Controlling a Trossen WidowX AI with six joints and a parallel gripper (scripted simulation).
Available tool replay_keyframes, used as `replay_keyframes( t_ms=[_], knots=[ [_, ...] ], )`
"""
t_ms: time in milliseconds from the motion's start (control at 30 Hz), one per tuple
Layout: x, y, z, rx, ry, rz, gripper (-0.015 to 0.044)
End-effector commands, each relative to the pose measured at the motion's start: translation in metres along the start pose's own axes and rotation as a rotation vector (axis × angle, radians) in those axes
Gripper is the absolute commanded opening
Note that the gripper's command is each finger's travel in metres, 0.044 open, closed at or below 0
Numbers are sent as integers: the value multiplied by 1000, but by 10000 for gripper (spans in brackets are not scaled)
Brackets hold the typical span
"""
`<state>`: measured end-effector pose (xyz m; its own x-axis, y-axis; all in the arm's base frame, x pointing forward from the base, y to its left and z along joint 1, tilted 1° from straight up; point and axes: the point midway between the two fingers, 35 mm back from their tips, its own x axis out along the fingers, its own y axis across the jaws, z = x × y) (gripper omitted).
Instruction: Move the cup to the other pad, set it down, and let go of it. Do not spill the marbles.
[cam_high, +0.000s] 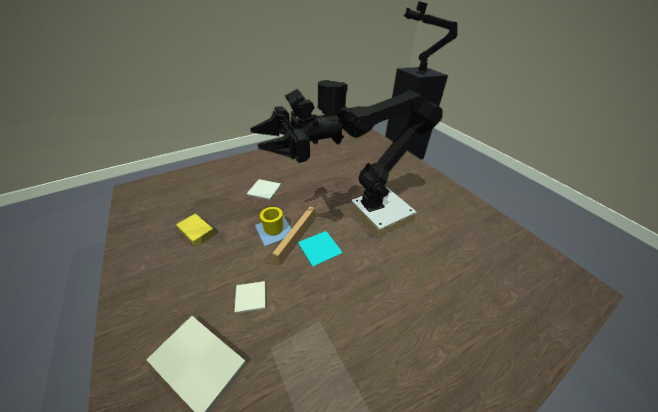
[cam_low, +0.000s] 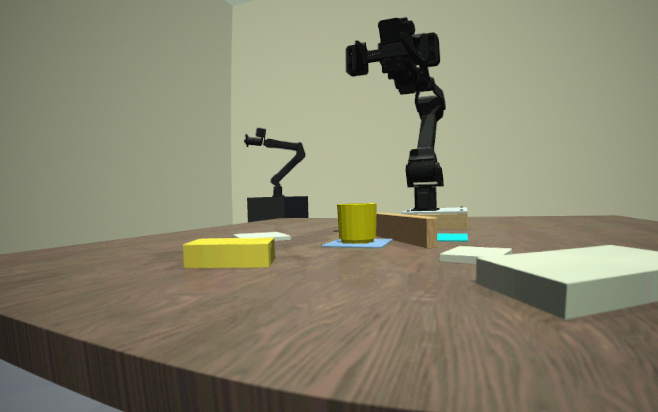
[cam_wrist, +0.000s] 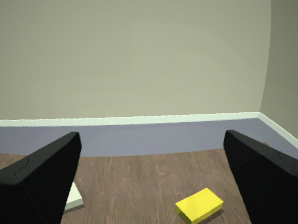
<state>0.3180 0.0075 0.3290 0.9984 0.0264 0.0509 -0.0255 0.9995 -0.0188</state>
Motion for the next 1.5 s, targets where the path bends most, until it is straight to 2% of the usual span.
replay_keyframes(
  t_ms=[0,133,267,467,600,700,767,1467],
  knots=[
    [2,0,-2,-15,13,-1,374],
    [27,-10,-49,-308,289,19,269],
    [40,-22,-107,-638,616,158,167],
    [27,-40,-184,-1027,1023,601,167],
    [8,-47,-214,-1153,1160,939,167],
    [-8,-52,-228,-1195,1205,1173,167],
    [-12,-54,-230,-1200,1210,1222,167],
    [-14,-56,-234,-1200,1210,1222,167]
  ],
)
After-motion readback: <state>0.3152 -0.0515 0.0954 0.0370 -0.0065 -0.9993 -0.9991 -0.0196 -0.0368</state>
